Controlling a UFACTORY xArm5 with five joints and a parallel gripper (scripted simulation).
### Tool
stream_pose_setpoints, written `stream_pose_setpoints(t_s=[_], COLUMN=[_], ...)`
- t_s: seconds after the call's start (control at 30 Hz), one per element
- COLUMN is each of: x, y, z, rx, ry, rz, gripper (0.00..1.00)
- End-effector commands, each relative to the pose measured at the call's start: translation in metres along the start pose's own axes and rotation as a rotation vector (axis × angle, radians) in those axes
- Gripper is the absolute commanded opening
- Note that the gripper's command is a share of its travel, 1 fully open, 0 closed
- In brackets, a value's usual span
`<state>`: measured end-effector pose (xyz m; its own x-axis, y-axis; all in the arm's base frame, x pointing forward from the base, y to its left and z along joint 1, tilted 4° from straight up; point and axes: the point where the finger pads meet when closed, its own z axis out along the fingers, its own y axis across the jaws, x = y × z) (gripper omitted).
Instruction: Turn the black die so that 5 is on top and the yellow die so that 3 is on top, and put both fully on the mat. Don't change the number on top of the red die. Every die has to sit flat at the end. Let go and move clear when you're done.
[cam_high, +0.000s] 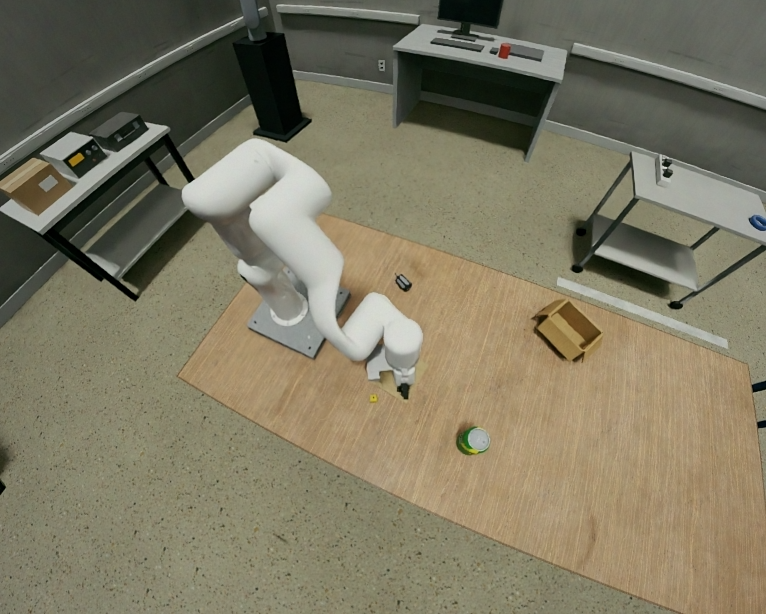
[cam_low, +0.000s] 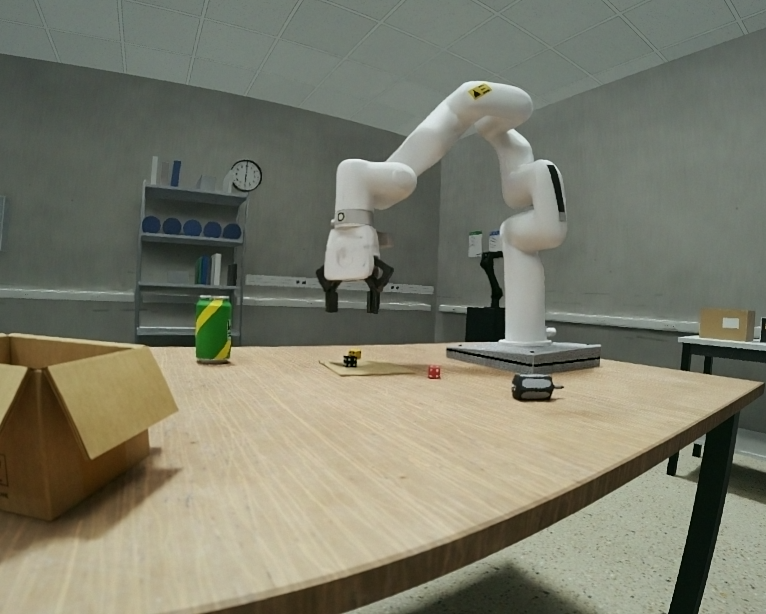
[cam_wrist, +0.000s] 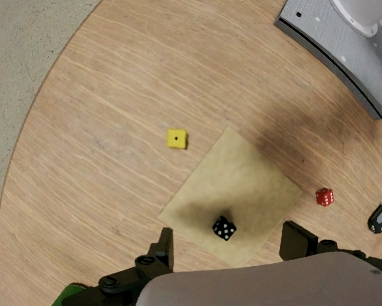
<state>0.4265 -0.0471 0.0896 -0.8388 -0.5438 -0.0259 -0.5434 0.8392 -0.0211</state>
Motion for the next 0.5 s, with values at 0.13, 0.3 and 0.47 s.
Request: stream_pose_setpoints(t_s=[0.13,0.3,0.47], x=[0.0057,0.0092,0.0123], y=[-0.0048,-0.0068,-0.0085], z=[-0.0005,-0.0001,0.0003], rx=[0.003,0.004,0.004], ry=[-0.004,-0.005,-0.005], rz=[0.263,0.398,0.514], gripper=[1.00,1.00,1.00])
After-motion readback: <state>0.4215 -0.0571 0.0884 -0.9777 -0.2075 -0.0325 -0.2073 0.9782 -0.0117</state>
